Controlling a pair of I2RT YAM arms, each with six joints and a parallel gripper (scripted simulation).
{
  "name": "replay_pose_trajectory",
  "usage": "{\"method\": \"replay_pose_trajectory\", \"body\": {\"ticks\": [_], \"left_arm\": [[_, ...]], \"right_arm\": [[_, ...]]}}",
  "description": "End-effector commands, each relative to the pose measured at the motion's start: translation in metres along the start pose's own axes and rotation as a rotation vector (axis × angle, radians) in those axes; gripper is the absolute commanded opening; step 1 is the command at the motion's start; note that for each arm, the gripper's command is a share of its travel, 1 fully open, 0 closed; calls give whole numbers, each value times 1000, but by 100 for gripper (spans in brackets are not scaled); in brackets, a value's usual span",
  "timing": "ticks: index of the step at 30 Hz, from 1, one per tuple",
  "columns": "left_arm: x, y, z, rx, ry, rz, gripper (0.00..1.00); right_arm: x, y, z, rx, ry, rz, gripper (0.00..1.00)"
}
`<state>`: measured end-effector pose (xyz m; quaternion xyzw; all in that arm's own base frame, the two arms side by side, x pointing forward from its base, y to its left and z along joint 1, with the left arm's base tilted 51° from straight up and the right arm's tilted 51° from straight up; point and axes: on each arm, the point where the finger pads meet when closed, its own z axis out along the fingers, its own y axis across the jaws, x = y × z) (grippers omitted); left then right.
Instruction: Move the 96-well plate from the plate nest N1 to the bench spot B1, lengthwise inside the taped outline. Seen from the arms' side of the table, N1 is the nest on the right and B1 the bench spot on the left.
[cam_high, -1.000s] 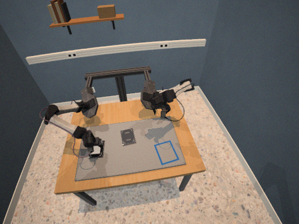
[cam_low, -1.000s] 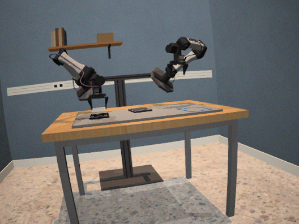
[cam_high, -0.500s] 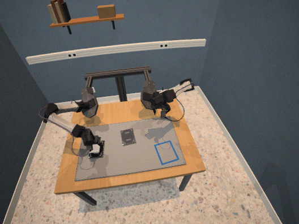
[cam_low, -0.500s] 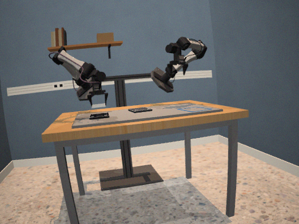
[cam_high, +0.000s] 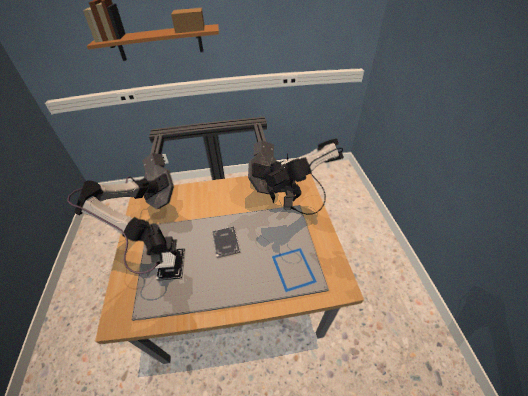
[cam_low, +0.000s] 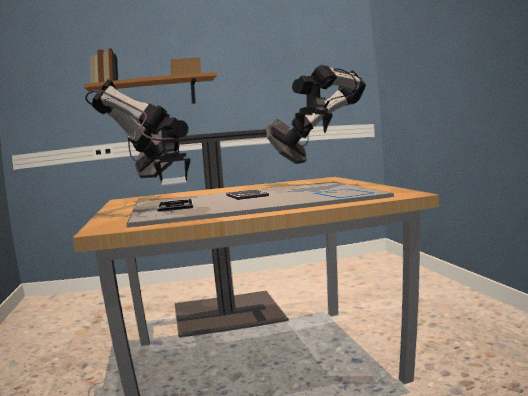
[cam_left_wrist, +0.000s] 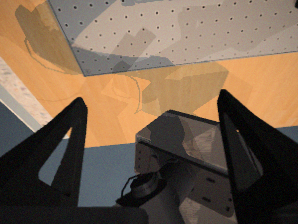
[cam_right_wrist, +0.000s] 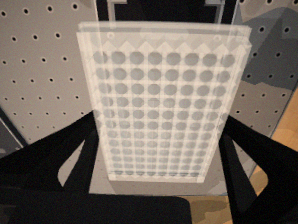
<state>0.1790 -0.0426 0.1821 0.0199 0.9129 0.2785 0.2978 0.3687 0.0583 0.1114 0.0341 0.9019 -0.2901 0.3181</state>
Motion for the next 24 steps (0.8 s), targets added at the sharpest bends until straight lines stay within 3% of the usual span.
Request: {"method": "replay_pose_trajectory", "body": {"ticks": [1,24], "left_arm": [[-4,3,-6,-72,4,-11,100],[-4,3,-6,-72,4,-11,100]], "right_arm": [[-4,0,-15,1,-12,2,0],[1,-2,-10,9,8,0,0]]}}
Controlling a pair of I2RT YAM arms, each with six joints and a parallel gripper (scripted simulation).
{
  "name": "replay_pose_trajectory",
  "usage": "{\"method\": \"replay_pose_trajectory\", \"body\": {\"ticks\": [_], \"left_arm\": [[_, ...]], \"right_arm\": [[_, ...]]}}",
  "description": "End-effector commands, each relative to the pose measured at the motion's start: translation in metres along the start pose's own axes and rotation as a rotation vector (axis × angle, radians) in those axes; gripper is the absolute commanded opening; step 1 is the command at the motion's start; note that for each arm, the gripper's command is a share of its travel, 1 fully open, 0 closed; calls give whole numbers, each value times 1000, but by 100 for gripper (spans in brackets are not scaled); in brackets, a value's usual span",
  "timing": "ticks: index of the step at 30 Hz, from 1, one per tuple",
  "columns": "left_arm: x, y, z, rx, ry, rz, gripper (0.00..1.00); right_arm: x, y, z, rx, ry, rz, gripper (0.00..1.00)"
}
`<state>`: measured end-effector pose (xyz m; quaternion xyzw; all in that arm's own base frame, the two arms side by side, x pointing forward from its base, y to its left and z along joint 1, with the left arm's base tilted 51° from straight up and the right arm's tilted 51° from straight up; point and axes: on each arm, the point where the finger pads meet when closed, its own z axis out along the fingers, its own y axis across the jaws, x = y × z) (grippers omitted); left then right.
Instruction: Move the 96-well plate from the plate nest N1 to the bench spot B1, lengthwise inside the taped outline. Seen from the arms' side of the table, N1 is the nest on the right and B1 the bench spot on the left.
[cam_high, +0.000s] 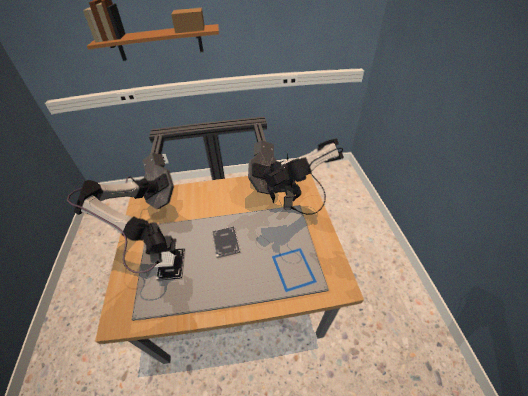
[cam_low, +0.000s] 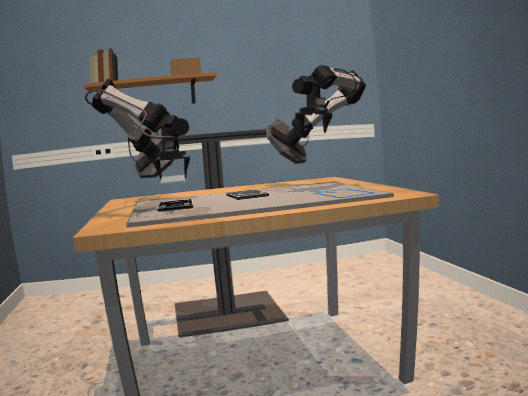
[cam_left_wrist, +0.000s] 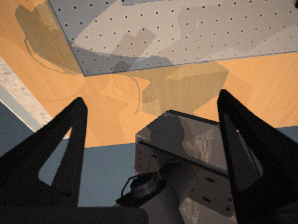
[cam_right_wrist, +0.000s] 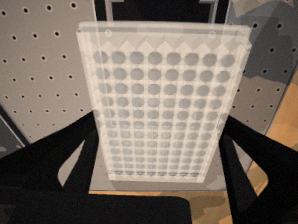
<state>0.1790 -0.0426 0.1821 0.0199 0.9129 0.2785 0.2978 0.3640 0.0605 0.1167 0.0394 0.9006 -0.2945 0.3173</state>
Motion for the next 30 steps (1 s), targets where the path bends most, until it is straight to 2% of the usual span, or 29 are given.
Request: {"method": "replay_pose_trajectory", "body": {"ticks": [1,4,9,30], "left_arm": [[-4,3,-6,-72,4,-11,100],[-4,3,-6,-72,4,-11,100],[-4,3,-6,-72,4,-11,100],[-4,3,-6,-72,4,-11,100]], "right_arm": [[1,0,-3,-4,5,-6,0],[-3,-2,-6,1,0,2,0],[7,22,-7,-3,0,-196,0],[29,76,-8,-4,-4,-184,0]]}}
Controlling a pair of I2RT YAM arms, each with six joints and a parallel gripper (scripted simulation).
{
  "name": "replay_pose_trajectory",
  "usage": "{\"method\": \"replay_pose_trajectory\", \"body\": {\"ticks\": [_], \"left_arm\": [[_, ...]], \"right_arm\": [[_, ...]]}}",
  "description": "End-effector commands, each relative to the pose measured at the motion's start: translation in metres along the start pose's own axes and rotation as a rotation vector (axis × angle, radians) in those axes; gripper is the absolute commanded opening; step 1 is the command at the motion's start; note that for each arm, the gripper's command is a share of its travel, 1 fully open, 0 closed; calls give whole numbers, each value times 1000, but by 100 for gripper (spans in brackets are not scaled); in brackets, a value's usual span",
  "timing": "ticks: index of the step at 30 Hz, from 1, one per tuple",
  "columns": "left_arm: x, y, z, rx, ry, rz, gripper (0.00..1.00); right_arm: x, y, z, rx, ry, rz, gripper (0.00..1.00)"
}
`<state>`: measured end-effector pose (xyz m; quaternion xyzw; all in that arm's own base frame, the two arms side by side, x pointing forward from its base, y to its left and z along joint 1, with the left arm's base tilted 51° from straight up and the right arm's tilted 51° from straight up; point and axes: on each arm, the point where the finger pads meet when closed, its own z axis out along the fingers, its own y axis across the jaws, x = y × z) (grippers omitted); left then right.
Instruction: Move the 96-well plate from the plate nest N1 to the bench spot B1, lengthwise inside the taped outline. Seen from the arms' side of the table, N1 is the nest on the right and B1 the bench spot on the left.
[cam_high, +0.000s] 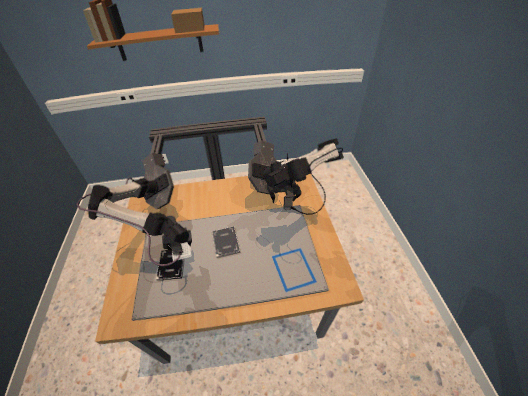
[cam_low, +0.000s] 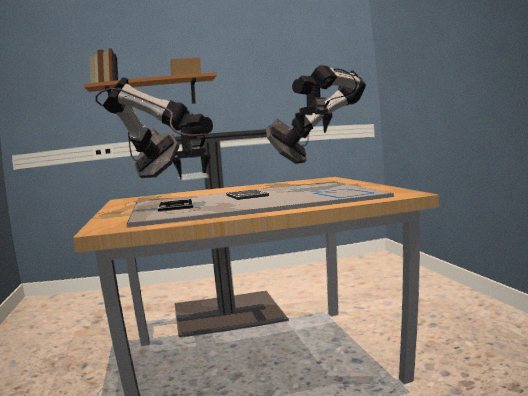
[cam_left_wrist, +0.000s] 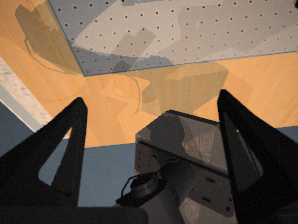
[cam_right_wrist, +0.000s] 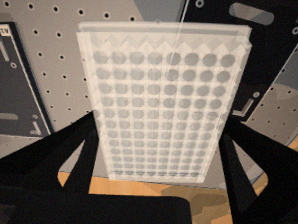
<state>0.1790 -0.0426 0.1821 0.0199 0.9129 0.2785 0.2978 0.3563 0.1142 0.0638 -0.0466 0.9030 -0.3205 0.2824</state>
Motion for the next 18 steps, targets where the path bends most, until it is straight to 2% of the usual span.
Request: {"method": "replay_pose_trajectory", "body": {"ticks": [1,18], "left_arm": [[-4,3,-6,-72,4,-11,100],[-4,3,-6,-72,4,-11,100]], "right_arm": [[-3,9,-7,4,-15,9,0],[7,58,-6,5,-14,10,0]]}}
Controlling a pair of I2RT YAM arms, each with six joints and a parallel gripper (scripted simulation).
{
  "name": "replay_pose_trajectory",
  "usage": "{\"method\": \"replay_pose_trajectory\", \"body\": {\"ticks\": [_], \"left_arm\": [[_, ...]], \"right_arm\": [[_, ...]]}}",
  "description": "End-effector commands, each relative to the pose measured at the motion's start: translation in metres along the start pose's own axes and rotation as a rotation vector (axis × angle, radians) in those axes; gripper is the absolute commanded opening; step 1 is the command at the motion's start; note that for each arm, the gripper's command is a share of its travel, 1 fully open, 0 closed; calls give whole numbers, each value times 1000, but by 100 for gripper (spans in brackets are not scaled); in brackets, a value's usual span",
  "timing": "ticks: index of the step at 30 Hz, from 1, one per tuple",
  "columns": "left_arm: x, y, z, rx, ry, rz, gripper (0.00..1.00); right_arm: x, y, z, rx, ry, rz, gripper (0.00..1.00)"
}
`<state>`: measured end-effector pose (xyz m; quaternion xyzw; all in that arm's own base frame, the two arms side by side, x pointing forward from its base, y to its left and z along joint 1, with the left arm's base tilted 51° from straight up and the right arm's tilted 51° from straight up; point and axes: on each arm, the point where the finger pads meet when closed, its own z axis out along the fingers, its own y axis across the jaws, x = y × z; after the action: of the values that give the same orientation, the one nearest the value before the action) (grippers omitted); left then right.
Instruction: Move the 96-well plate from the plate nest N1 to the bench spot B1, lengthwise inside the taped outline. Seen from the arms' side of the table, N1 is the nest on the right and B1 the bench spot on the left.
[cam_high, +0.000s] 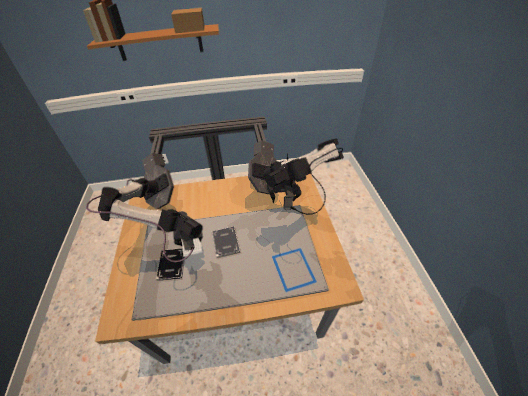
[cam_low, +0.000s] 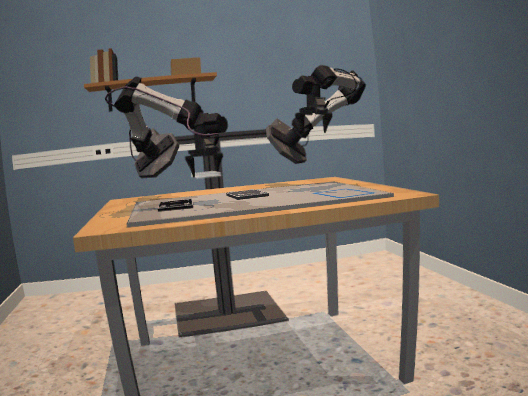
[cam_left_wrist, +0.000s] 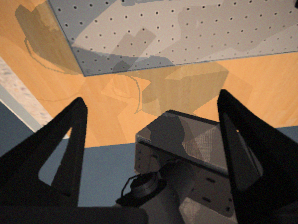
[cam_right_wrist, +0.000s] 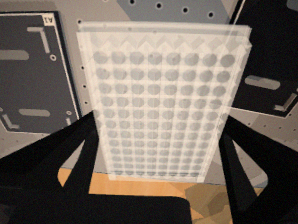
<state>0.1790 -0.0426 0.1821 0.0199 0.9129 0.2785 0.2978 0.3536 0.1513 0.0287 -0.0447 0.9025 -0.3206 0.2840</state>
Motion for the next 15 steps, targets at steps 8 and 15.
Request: {"method": "replay_pose_trajectory", "body": {"ticks": [8,15], "left_arm": [[-4,3,-6,-72,4,-11,100],[-4,3,-6,-72,4,-11,100]], "right_arm": [[4,36,-8,-3,-14,1,0],[9,57,-8,-6,-12,1,0]]}}
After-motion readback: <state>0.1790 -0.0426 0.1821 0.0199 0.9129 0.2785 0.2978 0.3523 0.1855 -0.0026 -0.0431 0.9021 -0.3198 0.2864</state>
